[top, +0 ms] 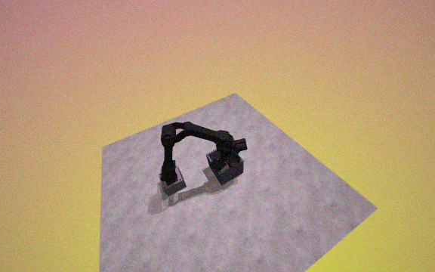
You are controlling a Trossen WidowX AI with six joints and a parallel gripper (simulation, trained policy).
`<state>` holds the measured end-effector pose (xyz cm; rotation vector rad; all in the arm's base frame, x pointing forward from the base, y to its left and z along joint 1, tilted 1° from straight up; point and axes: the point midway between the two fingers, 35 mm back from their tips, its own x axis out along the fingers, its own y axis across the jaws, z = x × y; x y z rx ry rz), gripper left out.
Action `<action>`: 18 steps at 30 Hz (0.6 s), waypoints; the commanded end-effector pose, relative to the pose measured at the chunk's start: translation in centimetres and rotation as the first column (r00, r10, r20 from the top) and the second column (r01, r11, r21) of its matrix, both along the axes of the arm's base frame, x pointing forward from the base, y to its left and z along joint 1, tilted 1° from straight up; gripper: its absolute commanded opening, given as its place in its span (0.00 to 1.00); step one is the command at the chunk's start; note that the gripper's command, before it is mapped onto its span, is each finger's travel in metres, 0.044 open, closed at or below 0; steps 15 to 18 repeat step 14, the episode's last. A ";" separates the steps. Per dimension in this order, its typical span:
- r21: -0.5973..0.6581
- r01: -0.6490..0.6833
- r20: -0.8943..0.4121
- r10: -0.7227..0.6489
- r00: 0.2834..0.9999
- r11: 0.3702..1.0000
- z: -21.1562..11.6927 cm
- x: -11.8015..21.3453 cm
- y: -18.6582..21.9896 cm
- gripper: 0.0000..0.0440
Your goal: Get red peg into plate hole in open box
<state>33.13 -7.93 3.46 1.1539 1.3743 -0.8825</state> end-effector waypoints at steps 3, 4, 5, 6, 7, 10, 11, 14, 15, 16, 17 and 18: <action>0.041 0.008 0.009 -0.008 1.000 0.999 0.8 0.4 -0.5 0.53; 0.045 0.010 0.010 -0.010 1.000 0.999 0.9 0.4 -0.6 0.54; 0.050 0.012 0.011 -0.013 1.000 0.999 1.0 0.4 -0.6 0.55; 0.054 0.014 0.012 -0.015 1.000 0.998 1.1 0.5 -0.7 0.56; 0.057 0.016 0.013 -0.017 1.000 0.998 1.3 0.5 -0.8 0.57; 0.067 0.023 0.016 -0.024 1.000 0.997 1.6 0.5 -1.1 0.59; 0.070 0.025 0.017 -0.027 0.999 0.997 1.7 0.6 -1.1 0.60; 0.077 0.033 0.021 -0.035 0.999 0.997 2.1 0.6 -1.4 0.63; 0.077 0.033 0.021 -0.035 0.999 0.997 2.1 0.6 -1.4 0.63; 0.077 0.033 0.021 -0.035 0.999 0.997 2.1 0.6 -1.4 0.63; 0.077 0.033 0.021 -0.035 0.999 0.997 2.1 0.6 -1.4 0.63; 0.077 0.033 0.021 -0.035 0.999 0.997 2.1 0.6 -1.4 0.63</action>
